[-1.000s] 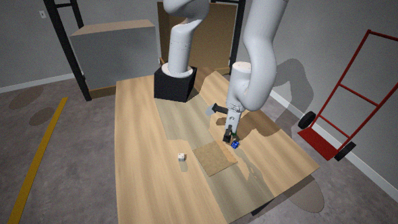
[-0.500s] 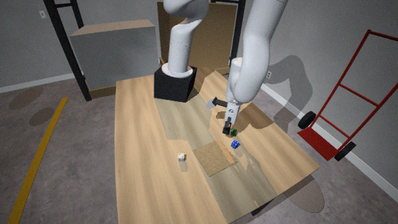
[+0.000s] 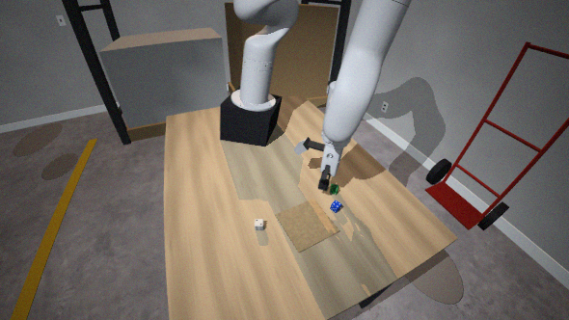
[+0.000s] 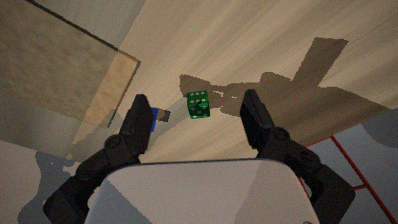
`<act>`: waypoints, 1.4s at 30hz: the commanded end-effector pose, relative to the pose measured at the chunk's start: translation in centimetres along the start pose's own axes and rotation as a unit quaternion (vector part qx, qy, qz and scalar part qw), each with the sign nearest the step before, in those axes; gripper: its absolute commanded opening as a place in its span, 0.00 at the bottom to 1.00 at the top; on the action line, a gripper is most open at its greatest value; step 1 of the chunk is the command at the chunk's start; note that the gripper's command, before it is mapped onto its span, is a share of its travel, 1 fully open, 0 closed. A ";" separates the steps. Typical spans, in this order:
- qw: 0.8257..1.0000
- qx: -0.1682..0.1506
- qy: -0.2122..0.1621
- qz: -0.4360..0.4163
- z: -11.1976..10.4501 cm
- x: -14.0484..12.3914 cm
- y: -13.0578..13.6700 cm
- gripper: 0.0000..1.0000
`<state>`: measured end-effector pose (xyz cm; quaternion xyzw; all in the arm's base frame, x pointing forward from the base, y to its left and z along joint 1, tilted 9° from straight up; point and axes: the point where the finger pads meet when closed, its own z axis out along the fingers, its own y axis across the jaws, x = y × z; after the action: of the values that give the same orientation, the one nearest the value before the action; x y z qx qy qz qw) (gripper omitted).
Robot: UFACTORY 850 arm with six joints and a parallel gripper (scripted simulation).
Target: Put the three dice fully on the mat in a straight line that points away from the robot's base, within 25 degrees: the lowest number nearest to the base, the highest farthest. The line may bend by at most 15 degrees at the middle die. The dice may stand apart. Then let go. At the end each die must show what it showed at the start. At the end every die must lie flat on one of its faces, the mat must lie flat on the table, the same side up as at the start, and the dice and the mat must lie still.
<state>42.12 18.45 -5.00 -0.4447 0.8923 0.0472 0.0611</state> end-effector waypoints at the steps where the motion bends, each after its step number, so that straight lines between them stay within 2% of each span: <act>1: 1.000 0.001 -0.001 0.000 0.0 -0.1 0.0 1.00; 31: 1.000 0.001 -0.001 0.000 -0.1 -0.1 0.0 1.00; 42: 1.000 0.001 -0.001 0.000 -1.6 -0.1 0.0 1.00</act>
<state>42.08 18.29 -3.75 -0.4449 0.8922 0.0459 0.0630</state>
